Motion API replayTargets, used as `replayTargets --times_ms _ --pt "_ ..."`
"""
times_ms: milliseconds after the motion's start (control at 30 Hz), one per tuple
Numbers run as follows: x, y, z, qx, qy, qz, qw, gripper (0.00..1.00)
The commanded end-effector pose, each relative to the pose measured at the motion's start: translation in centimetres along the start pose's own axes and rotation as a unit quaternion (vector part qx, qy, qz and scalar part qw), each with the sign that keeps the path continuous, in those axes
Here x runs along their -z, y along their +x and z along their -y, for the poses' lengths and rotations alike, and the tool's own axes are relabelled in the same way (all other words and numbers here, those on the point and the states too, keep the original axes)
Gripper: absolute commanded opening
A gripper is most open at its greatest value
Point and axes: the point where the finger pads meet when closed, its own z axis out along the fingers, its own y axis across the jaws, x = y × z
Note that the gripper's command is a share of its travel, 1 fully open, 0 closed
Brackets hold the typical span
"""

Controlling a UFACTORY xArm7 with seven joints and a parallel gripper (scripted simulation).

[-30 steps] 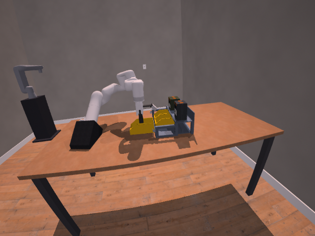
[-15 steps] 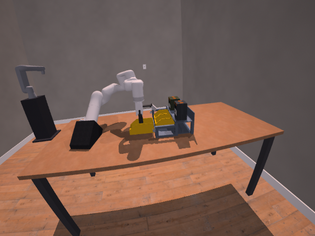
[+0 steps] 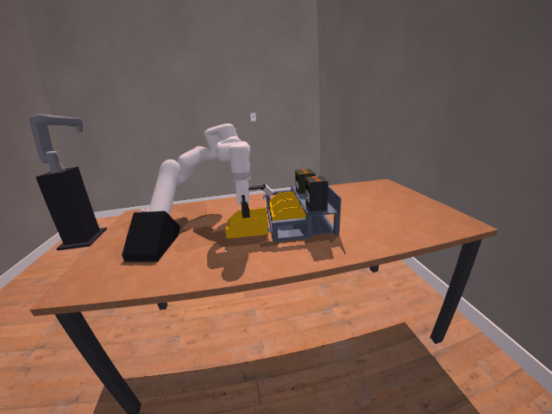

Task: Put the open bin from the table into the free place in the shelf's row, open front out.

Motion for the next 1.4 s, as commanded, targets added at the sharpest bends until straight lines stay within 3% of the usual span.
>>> replayTargets --times_ms 0,1367 --pt "-0.1 -0.2 -0.1 0.000 -0.001 -0.002 1.000 0.00" --pt "-2.4 -1.9 -0.1 0.000 -0.001 -0.002 1.000 0.00"
